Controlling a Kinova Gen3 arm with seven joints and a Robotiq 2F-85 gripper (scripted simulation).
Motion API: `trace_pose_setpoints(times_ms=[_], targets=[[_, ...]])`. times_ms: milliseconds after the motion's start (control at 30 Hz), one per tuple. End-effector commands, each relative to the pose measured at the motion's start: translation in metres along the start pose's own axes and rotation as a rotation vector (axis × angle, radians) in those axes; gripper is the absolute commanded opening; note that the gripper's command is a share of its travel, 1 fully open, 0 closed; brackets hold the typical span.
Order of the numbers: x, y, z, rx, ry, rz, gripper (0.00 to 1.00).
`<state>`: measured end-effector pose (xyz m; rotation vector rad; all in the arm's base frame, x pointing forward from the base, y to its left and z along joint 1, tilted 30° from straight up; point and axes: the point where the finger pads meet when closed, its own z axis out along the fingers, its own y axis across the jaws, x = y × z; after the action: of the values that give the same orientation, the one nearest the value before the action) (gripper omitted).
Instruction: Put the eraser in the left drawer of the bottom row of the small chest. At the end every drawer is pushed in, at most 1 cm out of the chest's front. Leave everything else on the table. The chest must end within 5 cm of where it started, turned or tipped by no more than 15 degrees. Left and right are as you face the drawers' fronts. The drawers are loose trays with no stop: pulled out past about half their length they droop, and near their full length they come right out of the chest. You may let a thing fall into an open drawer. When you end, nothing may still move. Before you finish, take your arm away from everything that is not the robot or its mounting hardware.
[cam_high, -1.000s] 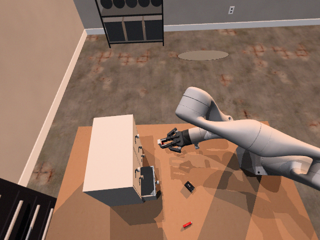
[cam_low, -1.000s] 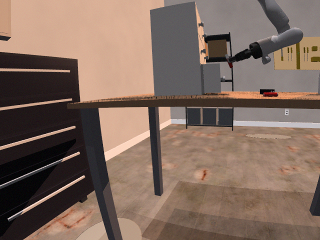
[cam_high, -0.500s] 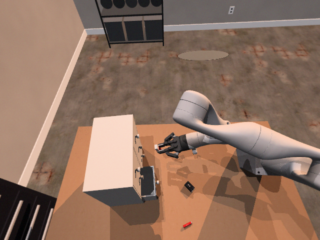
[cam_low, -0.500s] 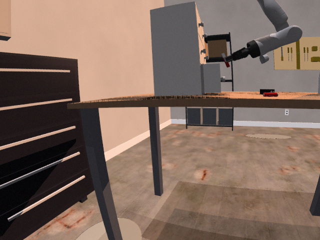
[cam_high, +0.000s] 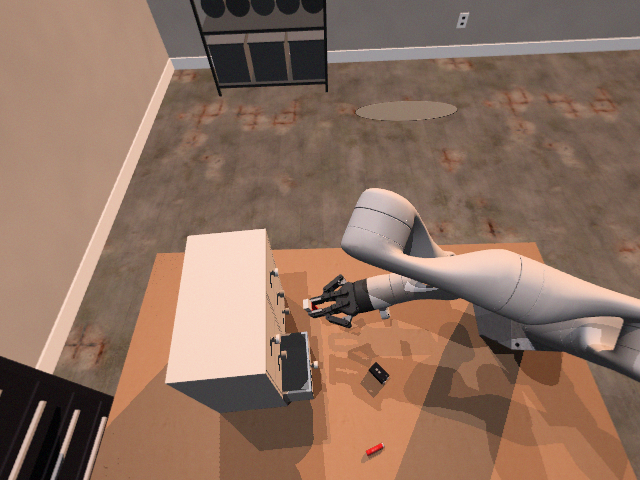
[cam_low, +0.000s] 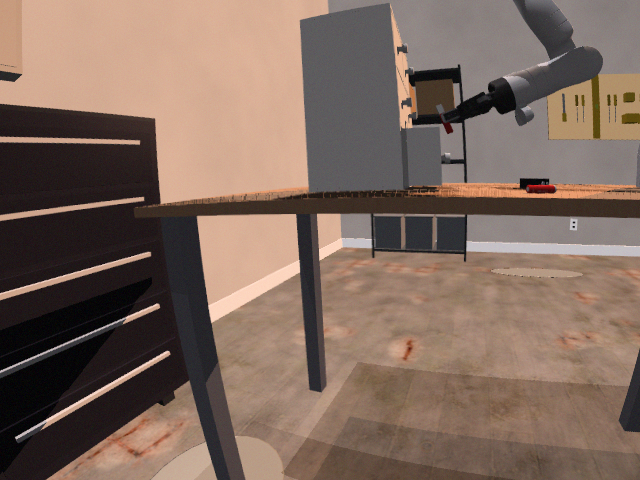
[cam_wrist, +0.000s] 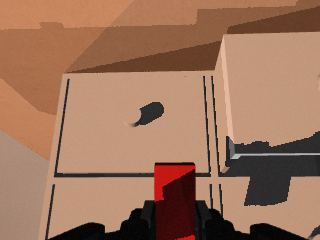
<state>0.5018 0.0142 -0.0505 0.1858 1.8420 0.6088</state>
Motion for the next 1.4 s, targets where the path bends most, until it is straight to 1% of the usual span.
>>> trace_pose_setpoints(times_ms=[0, 667, 1367], targets=[[-0.004, 0.008, 0.004, -0.008, -0.002, -0.003, 0.19], [-0.010, 0.039, 0.022, -0.008, -0.002, -0.003, 0.19], [-0.015, 0.060, 0.034, -0.008, -0.002, -0.003, 0.19]])
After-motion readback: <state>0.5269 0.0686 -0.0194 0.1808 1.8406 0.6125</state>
